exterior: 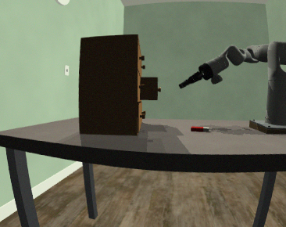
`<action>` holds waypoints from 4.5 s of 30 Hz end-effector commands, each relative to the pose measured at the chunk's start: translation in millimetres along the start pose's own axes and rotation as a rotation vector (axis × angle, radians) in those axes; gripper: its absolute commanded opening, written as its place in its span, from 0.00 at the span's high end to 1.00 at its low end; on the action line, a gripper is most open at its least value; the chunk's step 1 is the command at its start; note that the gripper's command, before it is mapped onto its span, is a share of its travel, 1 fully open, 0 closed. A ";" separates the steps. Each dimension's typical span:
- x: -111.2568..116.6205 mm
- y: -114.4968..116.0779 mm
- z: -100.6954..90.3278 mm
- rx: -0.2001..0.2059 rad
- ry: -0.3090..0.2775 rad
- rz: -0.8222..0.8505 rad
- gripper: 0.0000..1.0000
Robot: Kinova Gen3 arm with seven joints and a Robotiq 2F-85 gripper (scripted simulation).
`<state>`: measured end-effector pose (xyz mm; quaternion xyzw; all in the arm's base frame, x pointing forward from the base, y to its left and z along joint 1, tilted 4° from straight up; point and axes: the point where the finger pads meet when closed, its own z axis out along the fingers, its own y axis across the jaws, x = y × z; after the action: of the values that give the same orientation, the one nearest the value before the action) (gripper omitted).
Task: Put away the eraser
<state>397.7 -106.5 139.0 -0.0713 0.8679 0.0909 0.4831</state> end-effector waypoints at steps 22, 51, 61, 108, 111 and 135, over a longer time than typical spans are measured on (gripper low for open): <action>-1.1 -0.3 -2.1 -0.023 0.000 -0.044 0.67; -3.8 -0.1 -9.1 -0.115 0.003 -0.205 0.67; -5.6 0.0 -13.7 -0.175 0.004 -0.310 0.67; -19.9 1.2 -51.8 -0.668 0.018 -1.175 0.67; -21.5 1.4 -56.1 -0.723 0.020 -1.272 0.67; -33.6 2.4 -88.1 -1.137 0.032 -1.999 0.67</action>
<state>340.3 -125.6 210.0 -0.9296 0.2795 0.0470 0.2356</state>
